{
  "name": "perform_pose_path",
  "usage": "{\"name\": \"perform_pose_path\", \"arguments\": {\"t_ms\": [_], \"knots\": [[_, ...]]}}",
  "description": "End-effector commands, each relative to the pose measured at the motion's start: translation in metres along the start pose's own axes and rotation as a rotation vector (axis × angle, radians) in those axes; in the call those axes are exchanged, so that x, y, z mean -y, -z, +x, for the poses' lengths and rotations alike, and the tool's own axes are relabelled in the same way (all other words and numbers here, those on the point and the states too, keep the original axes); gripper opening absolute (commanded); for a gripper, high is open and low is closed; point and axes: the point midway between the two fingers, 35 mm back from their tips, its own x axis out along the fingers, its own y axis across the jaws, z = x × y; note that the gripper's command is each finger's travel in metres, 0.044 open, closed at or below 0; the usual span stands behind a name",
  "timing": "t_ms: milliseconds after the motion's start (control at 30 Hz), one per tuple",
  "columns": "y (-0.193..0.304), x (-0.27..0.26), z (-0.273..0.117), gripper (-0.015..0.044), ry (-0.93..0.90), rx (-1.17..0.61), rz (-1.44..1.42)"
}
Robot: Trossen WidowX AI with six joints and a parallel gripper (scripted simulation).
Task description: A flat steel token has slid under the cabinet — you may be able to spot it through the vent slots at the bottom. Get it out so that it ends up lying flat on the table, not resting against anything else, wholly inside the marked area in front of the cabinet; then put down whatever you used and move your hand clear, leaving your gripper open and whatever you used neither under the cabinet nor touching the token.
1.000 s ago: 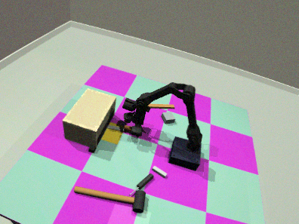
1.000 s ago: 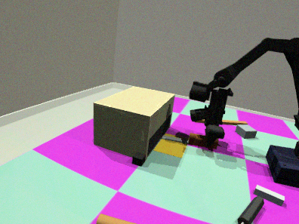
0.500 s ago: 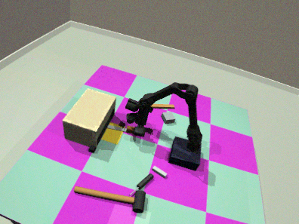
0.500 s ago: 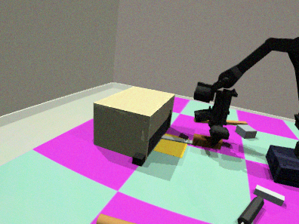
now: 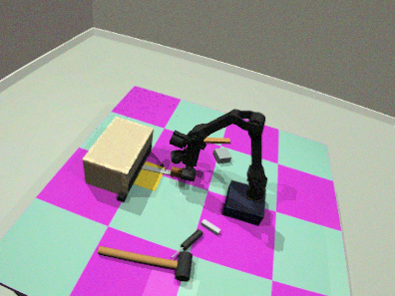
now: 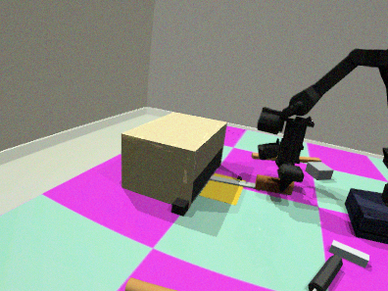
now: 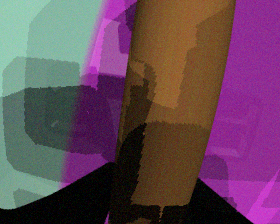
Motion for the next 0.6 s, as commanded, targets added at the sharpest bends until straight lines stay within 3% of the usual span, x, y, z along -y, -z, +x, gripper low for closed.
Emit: {"name": "perform_pose_path", "arguments": {"t_ms": [0,567], "knots": [[0.006,0.0,0.001,0.0,-0.001,-0.002,-0.006],[0.026,0.001,0.001,0.0,0.0,-0.003,-0.006]]}}
